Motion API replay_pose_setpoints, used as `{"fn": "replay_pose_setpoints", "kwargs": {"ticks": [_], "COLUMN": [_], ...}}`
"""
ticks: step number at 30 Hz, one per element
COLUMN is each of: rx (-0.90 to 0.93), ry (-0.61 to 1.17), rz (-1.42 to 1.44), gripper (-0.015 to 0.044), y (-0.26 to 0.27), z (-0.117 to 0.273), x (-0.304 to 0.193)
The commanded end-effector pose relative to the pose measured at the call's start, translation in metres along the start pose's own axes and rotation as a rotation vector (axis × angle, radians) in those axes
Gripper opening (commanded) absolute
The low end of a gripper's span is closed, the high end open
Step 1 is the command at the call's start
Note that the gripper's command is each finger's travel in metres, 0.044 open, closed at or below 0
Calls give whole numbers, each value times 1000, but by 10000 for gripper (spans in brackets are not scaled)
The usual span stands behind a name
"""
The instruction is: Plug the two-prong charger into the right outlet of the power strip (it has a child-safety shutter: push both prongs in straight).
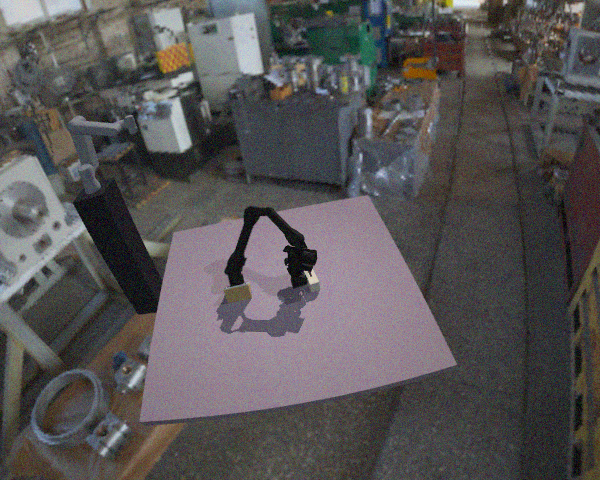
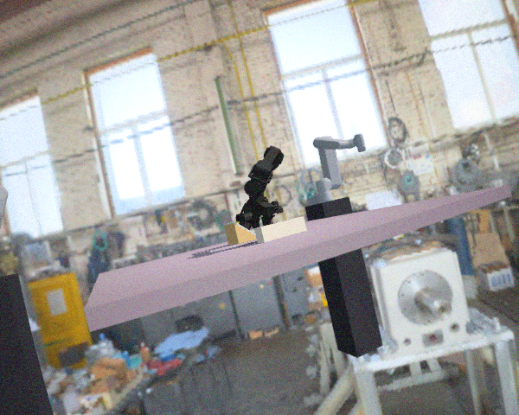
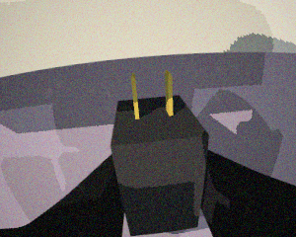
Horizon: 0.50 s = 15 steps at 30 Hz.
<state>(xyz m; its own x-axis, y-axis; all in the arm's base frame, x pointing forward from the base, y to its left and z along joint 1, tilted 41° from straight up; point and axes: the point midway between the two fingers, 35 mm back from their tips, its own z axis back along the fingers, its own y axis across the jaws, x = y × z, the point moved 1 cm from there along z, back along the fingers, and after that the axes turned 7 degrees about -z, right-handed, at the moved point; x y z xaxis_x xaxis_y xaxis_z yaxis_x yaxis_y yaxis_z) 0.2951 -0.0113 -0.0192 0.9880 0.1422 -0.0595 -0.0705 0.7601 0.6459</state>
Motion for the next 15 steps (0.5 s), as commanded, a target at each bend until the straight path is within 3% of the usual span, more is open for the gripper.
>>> {"fn": "replay_pose_setpoints", "kwargs": {"ticks": [1,15], "rx": [2,2], "ry": [-3,-3], "rz": [-2,-2], "gripper": [0,0], "y": [1,1], "z": [1,1], "x": [2,4]}}
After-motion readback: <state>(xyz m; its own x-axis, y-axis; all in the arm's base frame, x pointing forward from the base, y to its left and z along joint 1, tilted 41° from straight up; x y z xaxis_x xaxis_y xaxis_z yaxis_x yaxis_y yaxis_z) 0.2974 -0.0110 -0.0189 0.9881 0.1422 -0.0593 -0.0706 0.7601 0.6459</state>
